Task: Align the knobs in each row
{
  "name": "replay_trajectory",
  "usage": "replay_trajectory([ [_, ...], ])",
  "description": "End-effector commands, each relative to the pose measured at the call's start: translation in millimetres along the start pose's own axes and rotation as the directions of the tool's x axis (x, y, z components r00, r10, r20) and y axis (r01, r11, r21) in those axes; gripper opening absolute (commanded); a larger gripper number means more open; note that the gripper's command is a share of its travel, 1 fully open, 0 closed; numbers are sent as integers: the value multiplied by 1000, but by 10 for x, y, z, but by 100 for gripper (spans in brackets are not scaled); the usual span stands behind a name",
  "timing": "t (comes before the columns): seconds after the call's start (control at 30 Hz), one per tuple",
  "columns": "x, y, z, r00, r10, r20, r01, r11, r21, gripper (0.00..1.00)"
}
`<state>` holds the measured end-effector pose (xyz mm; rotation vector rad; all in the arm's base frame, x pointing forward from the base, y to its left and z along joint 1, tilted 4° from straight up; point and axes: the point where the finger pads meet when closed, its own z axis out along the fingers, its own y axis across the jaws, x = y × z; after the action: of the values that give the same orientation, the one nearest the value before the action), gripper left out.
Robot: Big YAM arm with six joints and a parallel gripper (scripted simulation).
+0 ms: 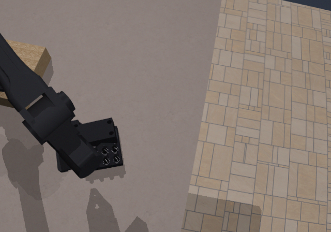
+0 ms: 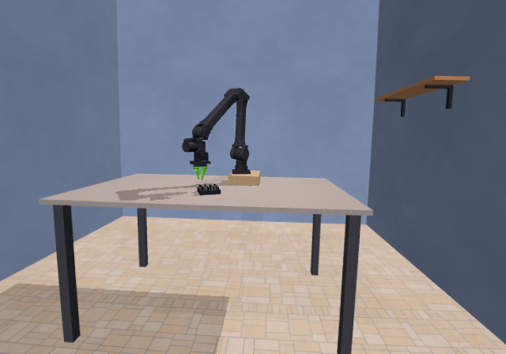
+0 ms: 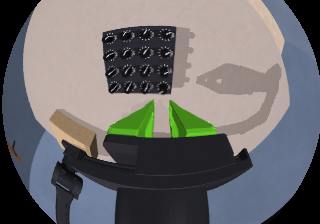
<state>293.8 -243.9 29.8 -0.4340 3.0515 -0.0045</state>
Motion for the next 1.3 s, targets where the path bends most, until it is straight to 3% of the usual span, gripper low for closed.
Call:
replay_trajectory([
  [0.0, -110, -94, 1, 1000, -19, 22, 18, 1000, 24, 19],
  [0.07, -68, -34, 72, 1000, -18, 14, 18, 1000, 11, 19],
  [0.2, -113, -99, 53, 1000, -18, 22, 18, 1000, 24, 19],
  [0.23, -153, -159, -55, 999, -19, 40, 17, 998, 53, 19],
  [0.33, -64, -37, 148, 1000, -16, 14, 16, 1000, 11, 19],
  [0.43, -116, -108, 131, 1000, -17, 23, 16, 1000, 26, 19],
  [0.53, -74, -51, 198, 1000, -16, 15, 15, 1000, 14, 19],
  [0.63, -129, -128, 138, 999, -17, 29, 16, 999, 35, 19],
  [0.83, -94, -82, 212, 1000, -15, 20, 15, 1000, 21, 19],
  [1.27, -111, -105, 191, 1000, -16, 25, 15, 999, 28, 19],
])
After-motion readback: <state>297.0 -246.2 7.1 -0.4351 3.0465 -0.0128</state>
